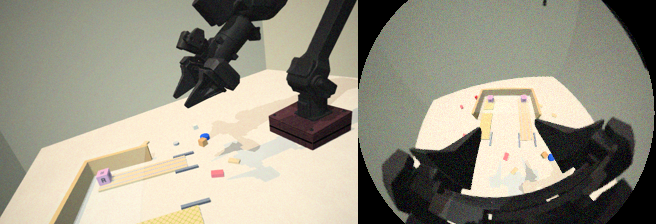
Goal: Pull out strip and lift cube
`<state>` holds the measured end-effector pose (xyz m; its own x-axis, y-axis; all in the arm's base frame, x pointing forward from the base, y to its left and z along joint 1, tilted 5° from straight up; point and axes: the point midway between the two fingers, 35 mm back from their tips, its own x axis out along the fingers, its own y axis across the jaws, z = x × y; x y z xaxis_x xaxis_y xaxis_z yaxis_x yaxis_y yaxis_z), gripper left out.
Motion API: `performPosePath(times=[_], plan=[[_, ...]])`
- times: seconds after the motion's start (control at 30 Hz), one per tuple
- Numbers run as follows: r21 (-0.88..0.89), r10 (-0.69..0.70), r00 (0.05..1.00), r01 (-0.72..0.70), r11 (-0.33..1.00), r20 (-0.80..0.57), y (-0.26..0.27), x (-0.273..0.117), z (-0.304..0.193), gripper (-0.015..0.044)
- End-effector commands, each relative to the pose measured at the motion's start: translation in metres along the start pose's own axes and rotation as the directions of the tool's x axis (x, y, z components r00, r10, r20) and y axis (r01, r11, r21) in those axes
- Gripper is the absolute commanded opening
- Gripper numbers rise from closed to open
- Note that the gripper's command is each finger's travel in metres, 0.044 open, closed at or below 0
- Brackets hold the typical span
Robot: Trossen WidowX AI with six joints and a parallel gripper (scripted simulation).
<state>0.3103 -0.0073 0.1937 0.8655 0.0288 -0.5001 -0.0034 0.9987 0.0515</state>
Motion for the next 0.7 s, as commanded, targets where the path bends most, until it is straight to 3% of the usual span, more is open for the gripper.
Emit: performPosePath(times=[0.0, 0.23, 0.43, 0.67], plan=[[-0.005, -0.007, 1.0, 0.007, 1.0, -0.001, -0.001, 0.0, 0.0, 0.04], [-0.005, -0.007, 1.0, 0.007, 1.0, -0.001, -0.001, 0.0, 0.0, 0.04], [0.016, -0.038, 0.976, 0.043, 0.999, -0.213, -0.016, 0.026, -0.002, 0.0242], [0.056, -0.061, 0.854, 0.105, 0.993, -0.517, -0.044, 0.067, -0.02, 0.0059]])
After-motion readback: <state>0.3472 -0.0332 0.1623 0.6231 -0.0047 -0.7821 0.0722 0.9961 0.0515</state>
